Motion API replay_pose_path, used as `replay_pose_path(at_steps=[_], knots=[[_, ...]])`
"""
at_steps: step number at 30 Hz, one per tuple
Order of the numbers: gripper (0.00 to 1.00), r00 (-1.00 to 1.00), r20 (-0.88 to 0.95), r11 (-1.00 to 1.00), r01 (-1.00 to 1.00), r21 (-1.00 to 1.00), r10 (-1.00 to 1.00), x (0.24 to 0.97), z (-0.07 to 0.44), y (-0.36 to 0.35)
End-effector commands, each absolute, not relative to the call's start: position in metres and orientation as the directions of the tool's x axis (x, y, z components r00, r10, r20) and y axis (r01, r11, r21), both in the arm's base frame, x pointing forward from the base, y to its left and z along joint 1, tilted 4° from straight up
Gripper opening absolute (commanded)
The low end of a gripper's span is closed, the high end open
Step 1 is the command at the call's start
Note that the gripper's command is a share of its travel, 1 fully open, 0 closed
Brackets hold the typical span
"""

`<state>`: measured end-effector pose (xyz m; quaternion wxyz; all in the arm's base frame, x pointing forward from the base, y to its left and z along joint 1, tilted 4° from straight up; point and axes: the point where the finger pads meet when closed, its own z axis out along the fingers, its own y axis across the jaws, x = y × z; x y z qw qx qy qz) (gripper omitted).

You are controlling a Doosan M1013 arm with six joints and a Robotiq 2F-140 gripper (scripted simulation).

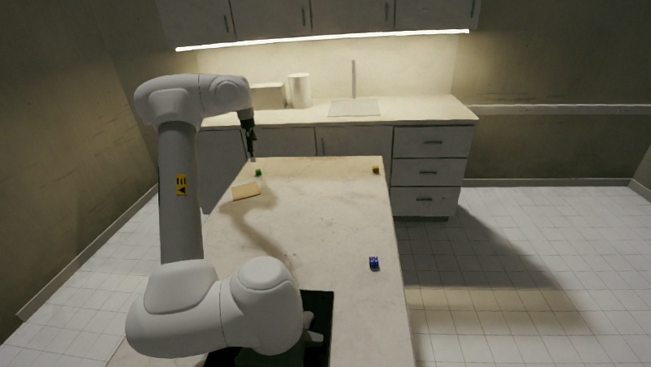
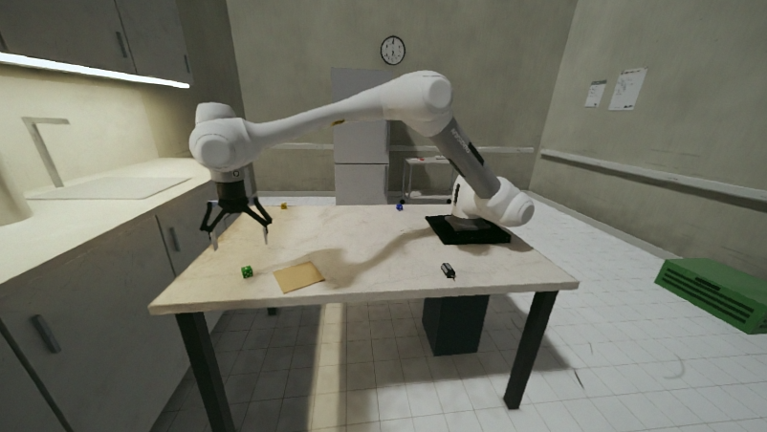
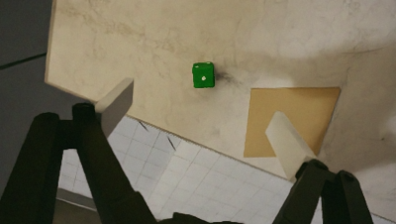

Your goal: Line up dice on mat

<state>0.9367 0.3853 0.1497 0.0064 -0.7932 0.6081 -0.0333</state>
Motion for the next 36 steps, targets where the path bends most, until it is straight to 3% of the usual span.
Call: replay_pose_path(at_steps=[1,10,11,36], knots=[[1.0,0.384,0.046,-0.386,-0.921,-0.046,-0.922,0.937,0.149,0.3856],[1.0,0.531,0.053,-0.534,-0.845,-0.038,-0.845,0.9372,0.1455,0.3856],[0.35,0.531,0.053,-0.534,-0.845,-0.038,-0.845,0.9372,0.1455,0.3856],[0.35,0.531,0.053,-0.534,-0.845,-0.038,-0.845,0.9372,0.1455,0.3856]])
